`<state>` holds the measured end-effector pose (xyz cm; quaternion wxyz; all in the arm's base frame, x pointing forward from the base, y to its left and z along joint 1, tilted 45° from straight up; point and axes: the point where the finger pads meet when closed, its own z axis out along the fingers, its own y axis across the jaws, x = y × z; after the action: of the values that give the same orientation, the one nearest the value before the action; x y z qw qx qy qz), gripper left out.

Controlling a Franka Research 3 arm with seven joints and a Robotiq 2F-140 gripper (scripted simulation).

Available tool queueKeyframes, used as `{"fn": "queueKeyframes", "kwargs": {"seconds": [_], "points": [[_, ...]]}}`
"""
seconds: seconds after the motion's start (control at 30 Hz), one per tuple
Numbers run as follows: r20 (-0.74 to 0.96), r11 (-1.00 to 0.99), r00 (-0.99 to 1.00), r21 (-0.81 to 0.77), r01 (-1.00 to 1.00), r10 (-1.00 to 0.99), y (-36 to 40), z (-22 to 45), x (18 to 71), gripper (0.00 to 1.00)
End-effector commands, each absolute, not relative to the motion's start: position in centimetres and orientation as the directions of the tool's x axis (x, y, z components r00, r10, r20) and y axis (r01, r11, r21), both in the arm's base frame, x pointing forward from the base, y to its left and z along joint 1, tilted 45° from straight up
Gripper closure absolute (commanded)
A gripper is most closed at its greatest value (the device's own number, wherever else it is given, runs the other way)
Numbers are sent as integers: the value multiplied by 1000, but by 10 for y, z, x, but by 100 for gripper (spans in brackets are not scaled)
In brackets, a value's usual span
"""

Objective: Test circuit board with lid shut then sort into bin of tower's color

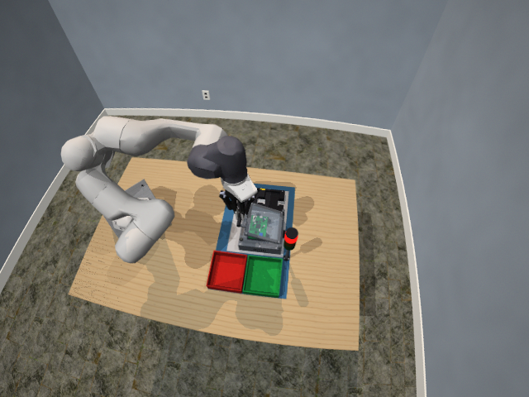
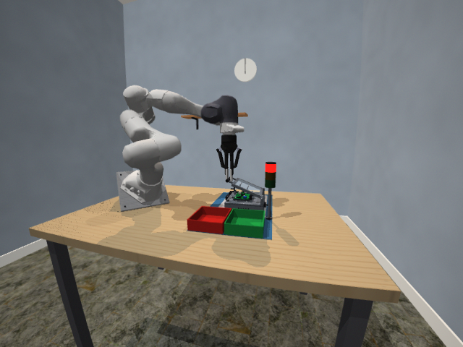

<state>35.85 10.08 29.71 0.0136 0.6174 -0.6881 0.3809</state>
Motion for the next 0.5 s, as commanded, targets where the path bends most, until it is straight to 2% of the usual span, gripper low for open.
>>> {"fn": "queueKeyframes", "kwargs": {"seconds": [0.0, 0.47], "points": [[488, -52, -238, -509, -859, -840, 101, 297, 359, 100], [488, -52, -238, -509, -859, -840, 116, 321, 358, 100]]}}
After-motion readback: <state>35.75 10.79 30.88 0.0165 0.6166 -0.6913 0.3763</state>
